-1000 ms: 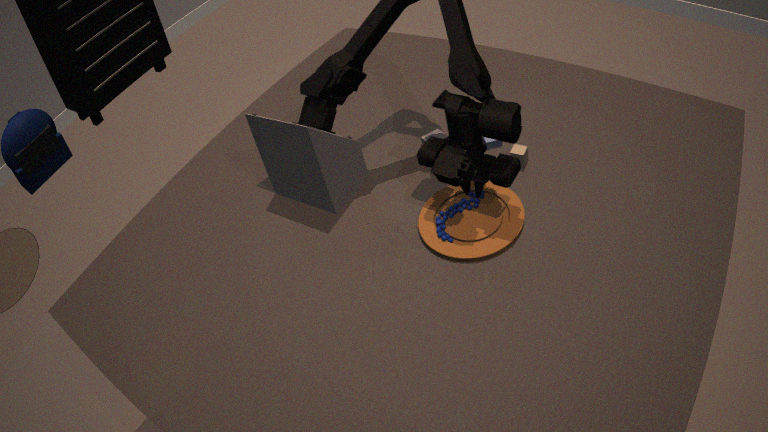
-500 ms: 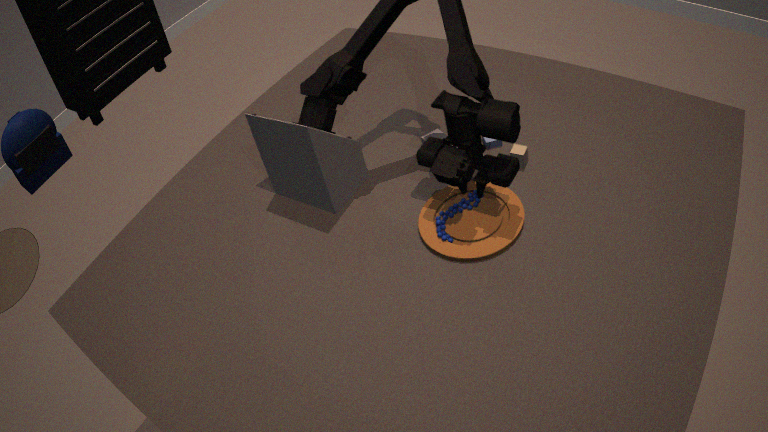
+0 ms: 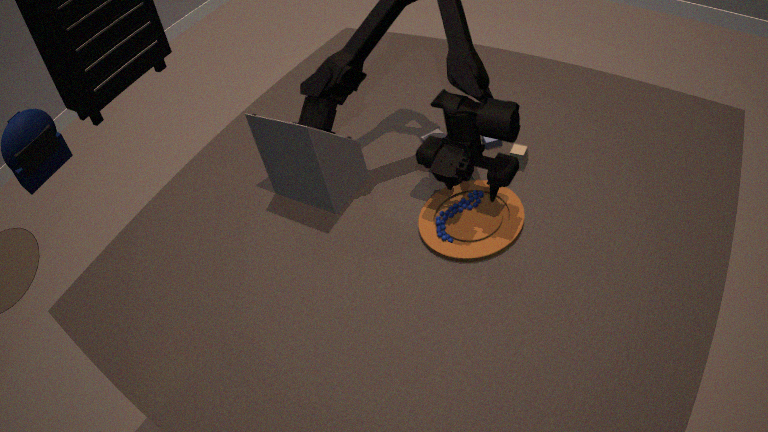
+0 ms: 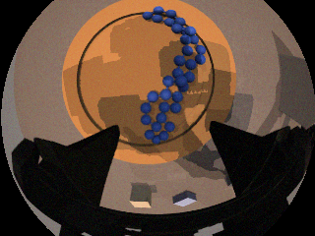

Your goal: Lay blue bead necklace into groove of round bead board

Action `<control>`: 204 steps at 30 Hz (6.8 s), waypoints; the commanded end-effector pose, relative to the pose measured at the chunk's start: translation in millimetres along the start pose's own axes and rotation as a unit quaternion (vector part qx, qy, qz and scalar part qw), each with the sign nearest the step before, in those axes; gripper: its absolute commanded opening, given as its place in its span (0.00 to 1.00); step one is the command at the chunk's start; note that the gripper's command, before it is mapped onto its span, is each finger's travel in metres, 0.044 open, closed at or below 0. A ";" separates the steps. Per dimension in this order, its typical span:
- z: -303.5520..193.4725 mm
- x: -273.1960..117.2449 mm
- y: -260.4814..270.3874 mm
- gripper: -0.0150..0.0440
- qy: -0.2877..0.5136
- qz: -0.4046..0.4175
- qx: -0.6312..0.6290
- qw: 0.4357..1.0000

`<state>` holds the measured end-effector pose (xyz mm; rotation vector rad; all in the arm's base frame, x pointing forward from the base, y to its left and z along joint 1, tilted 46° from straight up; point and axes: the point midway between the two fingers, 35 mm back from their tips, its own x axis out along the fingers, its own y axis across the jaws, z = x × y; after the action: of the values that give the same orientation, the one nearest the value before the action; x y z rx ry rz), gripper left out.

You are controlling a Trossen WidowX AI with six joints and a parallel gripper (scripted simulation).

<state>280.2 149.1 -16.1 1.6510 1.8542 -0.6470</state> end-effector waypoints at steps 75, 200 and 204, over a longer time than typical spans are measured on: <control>-10.4 -18.7 3.6 0.90 -0.003 0.001 -0.944 0.330; 8.5 -2.0 38.8 1.00 -0.001 0.001 -0.944 0.331; 10.5 -4.8 35.0 0.91 -0.001 0.001 -0.949 0.315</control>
<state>319.3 146.4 -20.7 -0.1515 1.0216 1.2931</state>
